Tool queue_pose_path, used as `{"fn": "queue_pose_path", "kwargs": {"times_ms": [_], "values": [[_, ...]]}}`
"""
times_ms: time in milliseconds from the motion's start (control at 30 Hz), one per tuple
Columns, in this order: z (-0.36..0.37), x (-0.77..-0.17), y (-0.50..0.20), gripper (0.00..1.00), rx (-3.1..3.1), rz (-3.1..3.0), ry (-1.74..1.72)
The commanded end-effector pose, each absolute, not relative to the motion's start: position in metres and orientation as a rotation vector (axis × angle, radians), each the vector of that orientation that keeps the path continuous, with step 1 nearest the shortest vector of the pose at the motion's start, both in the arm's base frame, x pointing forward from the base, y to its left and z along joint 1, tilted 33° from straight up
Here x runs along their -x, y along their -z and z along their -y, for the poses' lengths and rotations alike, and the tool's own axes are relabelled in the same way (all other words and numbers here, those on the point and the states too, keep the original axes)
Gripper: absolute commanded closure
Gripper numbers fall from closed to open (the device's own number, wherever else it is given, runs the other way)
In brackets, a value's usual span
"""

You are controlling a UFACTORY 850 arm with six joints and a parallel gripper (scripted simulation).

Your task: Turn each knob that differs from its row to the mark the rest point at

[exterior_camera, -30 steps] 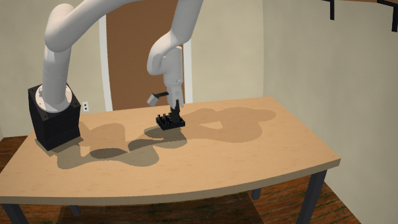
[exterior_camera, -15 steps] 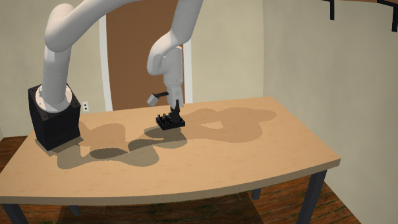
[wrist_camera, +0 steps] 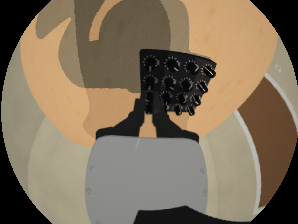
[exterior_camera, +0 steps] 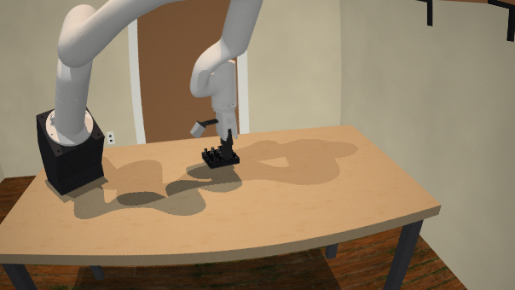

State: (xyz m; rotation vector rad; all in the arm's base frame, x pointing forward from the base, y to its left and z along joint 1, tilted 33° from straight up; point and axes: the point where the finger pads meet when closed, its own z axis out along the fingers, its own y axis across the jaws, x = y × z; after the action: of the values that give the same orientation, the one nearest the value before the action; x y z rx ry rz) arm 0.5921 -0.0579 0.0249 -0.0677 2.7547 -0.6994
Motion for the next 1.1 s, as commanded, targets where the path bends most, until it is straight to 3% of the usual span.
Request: {"fn": "queue_pose_path", "kwargs": {"times_ms": [0,1067], "values": [[0.0576,-0.5927,-0.0255,0.92,0.084,-2.755,0.702],[0.0576,-0.5927,-0.0255,0.92,0.656,-2.763,0.797]]}}
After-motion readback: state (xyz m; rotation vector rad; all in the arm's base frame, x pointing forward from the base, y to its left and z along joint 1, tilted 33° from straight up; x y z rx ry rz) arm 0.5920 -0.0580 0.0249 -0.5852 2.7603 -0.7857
